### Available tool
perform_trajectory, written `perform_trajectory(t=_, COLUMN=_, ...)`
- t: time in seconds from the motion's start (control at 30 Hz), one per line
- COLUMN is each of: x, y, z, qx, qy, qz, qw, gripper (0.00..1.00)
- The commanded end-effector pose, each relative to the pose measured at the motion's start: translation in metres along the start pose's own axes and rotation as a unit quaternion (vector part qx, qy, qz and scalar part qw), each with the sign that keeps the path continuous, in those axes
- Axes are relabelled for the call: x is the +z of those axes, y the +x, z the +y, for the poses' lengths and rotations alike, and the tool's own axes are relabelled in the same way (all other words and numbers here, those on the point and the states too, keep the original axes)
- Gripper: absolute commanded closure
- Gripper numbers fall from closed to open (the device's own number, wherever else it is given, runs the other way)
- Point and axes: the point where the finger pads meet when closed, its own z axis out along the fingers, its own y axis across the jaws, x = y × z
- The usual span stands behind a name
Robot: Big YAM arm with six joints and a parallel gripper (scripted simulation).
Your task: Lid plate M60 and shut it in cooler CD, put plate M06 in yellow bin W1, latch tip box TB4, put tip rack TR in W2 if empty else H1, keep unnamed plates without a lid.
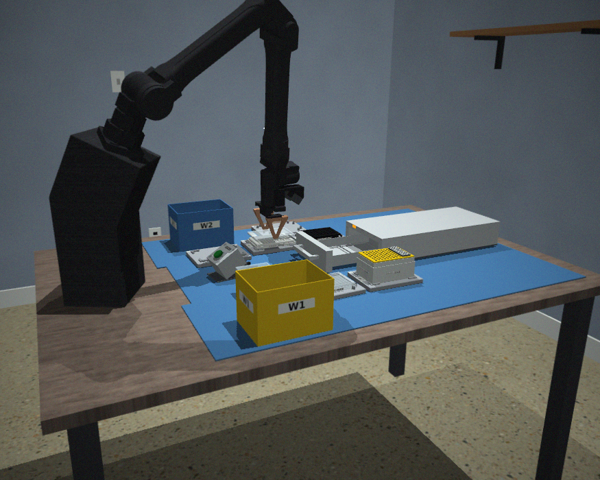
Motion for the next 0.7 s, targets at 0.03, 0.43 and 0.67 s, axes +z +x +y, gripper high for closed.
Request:
perform_trajectory(t=0.03, x=0.0050, y=-0.0126, z=-0.0010, qx=0.001, qy=-0.003, qz=-0.009, qw=1.000, gripper=1.00)
perform_trajectory(t=0.43, x=0.0055, y=-0.0131, z=-0.0016, qx=0.002, qy=-0.003, qz=-0.009, qw=1.000, gripper=1.00)
perform_trajectory(t=0.67, x=0.0073, y=-0.0142, z=-0.0013, qx=0.003, qy=-0.003, qz=-0.011, qw=1.000, gripper=1.00)
